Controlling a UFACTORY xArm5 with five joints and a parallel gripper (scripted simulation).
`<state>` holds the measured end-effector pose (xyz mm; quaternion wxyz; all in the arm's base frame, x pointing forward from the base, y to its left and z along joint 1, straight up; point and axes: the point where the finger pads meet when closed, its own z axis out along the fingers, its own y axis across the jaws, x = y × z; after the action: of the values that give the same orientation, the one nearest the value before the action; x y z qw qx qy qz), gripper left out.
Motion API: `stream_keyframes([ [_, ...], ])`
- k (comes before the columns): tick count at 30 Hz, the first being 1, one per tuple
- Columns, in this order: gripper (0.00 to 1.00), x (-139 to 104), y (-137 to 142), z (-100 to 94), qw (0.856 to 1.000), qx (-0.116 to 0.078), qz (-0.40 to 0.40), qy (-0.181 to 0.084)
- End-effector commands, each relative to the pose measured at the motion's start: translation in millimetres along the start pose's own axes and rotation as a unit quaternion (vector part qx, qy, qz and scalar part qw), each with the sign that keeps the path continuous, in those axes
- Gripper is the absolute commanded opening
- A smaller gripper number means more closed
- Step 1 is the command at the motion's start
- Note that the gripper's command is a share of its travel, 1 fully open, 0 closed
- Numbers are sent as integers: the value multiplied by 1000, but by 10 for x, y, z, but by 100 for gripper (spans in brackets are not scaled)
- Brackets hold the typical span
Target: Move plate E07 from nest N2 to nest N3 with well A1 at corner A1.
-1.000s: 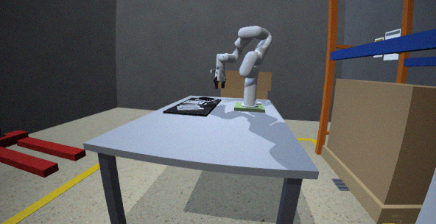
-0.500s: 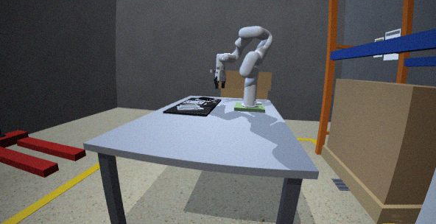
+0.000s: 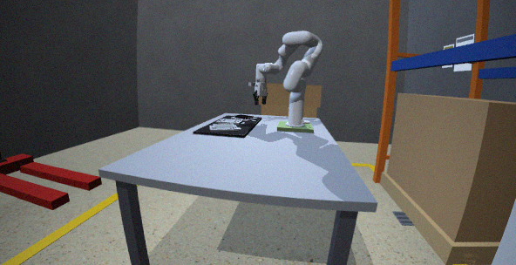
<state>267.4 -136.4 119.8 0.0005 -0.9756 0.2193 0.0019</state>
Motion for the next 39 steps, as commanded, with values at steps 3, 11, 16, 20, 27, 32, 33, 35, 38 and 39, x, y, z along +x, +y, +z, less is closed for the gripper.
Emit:
stream_keyframes([
  [3,100,11,0,-10,1000,0,0,2],
  [11,100,11,0,-10,1000,0,0,2],
  [16,100,-2,-49,-10,1000,0,-17,2],
  [20,100,-54,-243,-10,997,0,-83,2],
  [27,100,-145,-582,-11,980,0,-199,2],
  [32,100,-184,-728,-11,969,0,-247,2],
  [33,100,-197,-776,-11,965,0,-264,2],
  [35,100,-223,-873,-11,955,0,-296,2],
  [38,100,-261,-1019,-11,939,0,-343,2],
  [39,100,-274,-1067,-11,933,0,-359,2],
])
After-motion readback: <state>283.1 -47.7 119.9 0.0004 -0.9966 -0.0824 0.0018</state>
